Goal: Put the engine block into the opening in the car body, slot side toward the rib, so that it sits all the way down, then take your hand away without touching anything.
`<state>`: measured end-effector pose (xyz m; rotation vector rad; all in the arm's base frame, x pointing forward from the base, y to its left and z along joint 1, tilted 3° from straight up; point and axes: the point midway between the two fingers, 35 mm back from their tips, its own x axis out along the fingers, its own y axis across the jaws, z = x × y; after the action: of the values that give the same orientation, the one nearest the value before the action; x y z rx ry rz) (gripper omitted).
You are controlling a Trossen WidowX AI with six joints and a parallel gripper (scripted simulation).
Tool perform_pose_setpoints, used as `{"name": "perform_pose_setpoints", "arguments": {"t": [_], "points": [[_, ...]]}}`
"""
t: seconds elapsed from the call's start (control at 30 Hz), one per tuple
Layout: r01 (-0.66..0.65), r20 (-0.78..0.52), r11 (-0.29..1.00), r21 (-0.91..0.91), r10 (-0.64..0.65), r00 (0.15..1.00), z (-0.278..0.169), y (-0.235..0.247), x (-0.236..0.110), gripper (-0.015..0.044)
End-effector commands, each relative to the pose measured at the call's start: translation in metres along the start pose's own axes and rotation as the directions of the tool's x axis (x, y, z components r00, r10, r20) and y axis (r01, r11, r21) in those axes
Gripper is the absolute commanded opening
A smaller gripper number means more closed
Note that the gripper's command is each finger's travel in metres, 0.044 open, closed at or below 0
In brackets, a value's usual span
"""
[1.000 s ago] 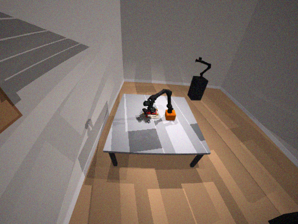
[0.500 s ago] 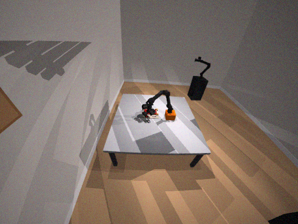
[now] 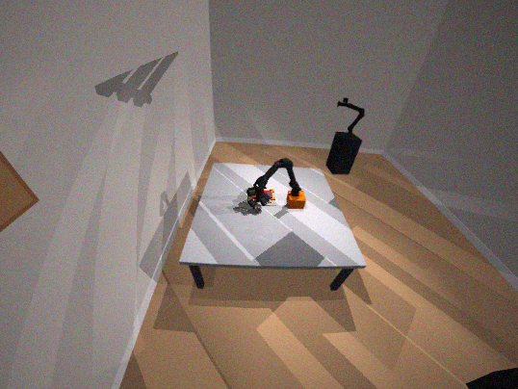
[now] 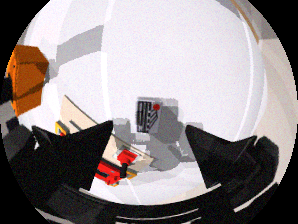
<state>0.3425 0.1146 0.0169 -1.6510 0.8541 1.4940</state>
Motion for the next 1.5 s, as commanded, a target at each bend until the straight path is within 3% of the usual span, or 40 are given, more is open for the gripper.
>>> {"name": "perform_pose_setpoints", "arguments": {"t": [0.0,0.6,0.97,1.2,1.33,1.47], "points": [[-0.01,0.005,1.0,0.003,0.01,1.0,0.001,0.003,0.006,0.044],[-0.01,0.005,1.0,0.003,0.01,1.0,0.001,0.003,0.032,0.044],[-0.01,0.005,1.0,0.003,0.01,1.0,0.001,0.003,0.032,0.0151],[-0.01,0.005,1.0,0.003,0.01,1.0,0.001,0.003,0.032,0.0105],[-0.01,0.005,1.0,0.003,0.01,1.0,0.001,0.002,0.028,0.0],[-0.01,0.005,1.0,0.003,0.01,1.0,0.0,0.0,0.016,0.0]]}}
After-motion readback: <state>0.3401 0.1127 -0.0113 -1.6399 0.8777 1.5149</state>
